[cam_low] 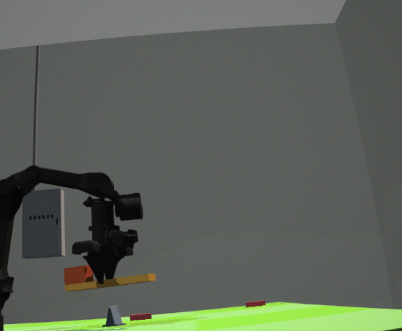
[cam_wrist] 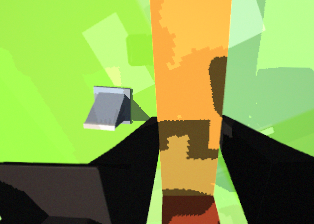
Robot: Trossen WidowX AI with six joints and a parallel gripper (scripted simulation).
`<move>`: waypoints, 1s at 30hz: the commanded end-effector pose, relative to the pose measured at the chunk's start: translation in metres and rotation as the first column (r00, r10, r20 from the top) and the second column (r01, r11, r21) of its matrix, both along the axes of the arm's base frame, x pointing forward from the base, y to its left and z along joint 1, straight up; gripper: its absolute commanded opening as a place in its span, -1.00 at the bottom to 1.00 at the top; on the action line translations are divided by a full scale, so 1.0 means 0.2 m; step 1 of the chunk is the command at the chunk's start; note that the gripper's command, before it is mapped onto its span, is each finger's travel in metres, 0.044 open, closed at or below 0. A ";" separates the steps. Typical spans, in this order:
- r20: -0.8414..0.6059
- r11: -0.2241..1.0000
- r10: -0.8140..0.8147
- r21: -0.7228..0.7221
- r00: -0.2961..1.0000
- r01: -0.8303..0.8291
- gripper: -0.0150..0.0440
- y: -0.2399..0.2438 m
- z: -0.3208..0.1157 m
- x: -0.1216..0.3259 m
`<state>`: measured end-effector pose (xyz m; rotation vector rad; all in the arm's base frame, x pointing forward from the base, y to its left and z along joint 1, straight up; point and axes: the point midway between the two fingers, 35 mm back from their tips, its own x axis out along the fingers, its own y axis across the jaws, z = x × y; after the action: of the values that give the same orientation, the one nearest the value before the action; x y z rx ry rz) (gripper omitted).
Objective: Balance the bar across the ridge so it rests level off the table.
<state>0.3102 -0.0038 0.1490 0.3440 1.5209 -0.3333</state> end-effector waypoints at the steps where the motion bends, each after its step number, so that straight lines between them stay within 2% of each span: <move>1: 0.002 0.989 0.150 -0.006 0.989 -0.150 -0.49 0.02 0.01 0.01; 7: 0.000 0.925 0.380 -0.011 0.925 -0.380 -0.49 0.04 0.01 0.03; 14: -0.003 0.785 0.619 -0.017 0.785 -0.619 -0.49 0.08 0.01 0.04; 22: -0.008 0.552 0.834 -0.023 0.552 -0.834 -0.49 0.13 0.01 0.06; 30: -0.014 0.263 0.965 -0.027 0.263 -0.964 -0.49 0.18 0.01 0.08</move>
<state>0.3231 0.0285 0.1513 -0.5973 1.4614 0.5885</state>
